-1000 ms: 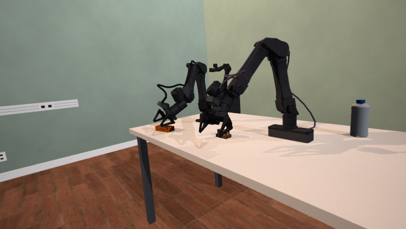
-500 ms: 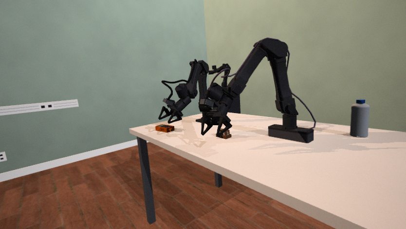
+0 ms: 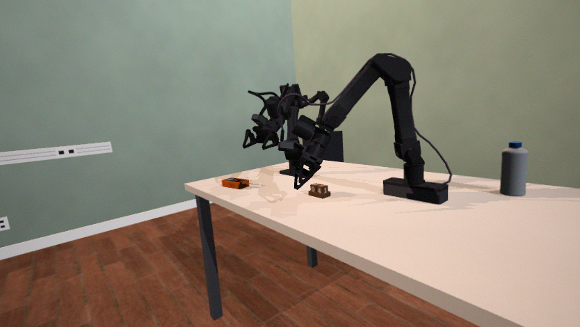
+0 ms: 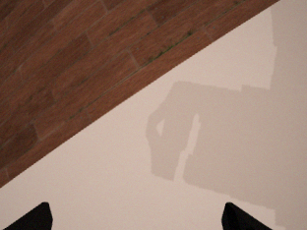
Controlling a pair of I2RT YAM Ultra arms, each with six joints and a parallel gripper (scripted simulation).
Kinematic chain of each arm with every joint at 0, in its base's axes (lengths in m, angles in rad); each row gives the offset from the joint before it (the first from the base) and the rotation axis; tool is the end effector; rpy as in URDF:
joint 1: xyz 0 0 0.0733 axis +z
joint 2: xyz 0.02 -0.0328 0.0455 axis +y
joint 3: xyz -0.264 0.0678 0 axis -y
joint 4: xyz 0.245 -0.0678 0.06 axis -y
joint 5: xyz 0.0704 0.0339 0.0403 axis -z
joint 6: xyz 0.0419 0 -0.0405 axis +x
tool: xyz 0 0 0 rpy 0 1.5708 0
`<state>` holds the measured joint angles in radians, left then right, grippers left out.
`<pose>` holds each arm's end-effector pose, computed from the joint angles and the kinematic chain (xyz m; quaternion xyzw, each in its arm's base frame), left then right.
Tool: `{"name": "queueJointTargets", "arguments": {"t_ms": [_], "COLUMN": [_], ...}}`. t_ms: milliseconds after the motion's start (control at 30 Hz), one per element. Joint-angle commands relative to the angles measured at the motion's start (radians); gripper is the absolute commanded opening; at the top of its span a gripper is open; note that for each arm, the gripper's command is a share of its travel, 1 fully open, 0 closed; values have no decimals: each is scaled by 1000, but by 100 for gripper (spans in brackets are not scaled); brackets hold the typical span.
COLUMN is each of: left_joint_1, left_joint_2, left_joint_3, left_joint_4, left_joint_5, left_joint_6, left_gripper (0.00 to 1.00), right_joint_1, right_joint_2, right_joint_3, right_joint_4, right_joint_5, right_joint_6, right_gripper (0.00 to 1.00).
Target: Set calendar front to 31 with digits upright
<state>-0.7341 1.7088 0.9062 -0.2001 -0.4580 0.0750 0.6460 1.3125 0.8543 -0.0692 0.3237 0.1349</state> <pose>0.2564 -0.2049 0.1547 0.3095 0.8844 0.1179 0.3288 0.2420 0.1672 0.2639 -0.1386 0.8482 0.0580 0.5080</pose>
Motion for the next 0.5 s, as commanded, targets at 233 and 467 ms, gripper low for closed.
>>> {"name": "queueJointTargets", "arguments": {"t_ms": [233, 467], "left_joint_1": [-95, -181], "left_joint_2": [-53, -72], "left_joint_3": [74, 103], "left_joint_4": [-172, -275], "left_joint_5": [27, 38], "left_joint_6": [363, 602], "left_gripper": [100, 100], "right_joint_1": [102, 176], "right_joint_2": [-203, -354], "right_joint_3": [94, 138], "right_joint_4": [-273, -435], "right_joint_5": [-74, -129], "right_joint_6": [10, 7], "right_gripper": [100, 100]}}
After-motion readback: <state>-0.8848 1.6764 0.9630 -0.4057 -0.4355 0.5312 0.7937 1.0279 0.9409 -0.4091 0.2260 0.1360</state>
